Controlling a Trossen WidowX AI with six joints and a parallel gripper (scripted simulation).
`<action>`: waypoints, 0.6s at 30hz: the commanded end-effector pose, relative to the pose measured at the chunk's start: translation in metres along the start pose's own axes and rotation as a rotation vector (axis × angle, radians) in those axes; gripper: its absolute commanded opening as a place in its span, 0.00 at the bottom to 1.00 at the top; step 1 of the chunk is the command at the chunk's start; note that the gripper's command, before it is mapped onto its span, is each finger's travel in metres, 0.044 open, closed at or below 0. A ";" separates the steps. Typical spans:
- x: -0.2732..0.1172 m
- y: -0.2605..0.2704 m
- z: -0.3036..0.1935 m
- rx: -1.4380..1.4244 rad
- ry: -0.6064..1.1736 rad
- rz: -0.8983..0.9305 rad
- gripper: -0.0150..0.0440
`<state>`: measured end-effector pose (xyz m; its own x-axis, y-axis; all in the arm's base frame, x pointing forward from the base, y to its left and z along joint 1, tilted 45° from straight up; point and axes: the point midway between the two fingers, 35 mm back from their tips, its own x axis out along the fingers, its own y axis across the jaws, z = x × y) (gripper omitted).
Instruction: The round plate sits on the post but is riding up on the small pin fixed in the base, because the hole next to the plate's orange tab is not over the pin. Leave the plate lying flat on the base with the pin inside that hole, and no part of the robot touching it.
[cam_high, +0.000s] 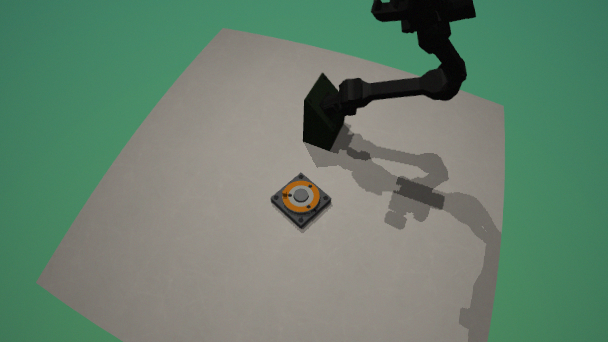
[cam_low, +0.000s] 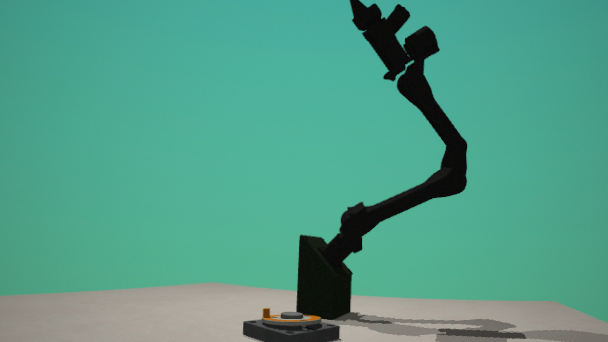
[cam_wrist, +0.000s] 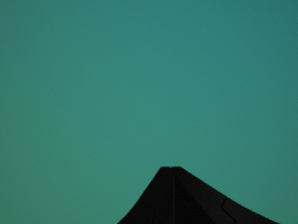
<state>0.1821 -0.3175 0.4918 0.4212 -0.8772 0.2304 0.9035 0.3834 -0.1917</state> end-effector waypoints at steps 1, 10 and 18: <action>0.013 0.052 -0.056 -0.049 0.150 0.183 0.25; -0.009 0.169 -0.180 -0.071 0.502 0.597 0.25; -0.085 0.254 -0.279 -0.130 0.817 0.989 0.25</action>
<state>0.3453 -0.2576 0.2052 0.7315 -0.3307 -0.5963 0.3223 0.9384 -0.1250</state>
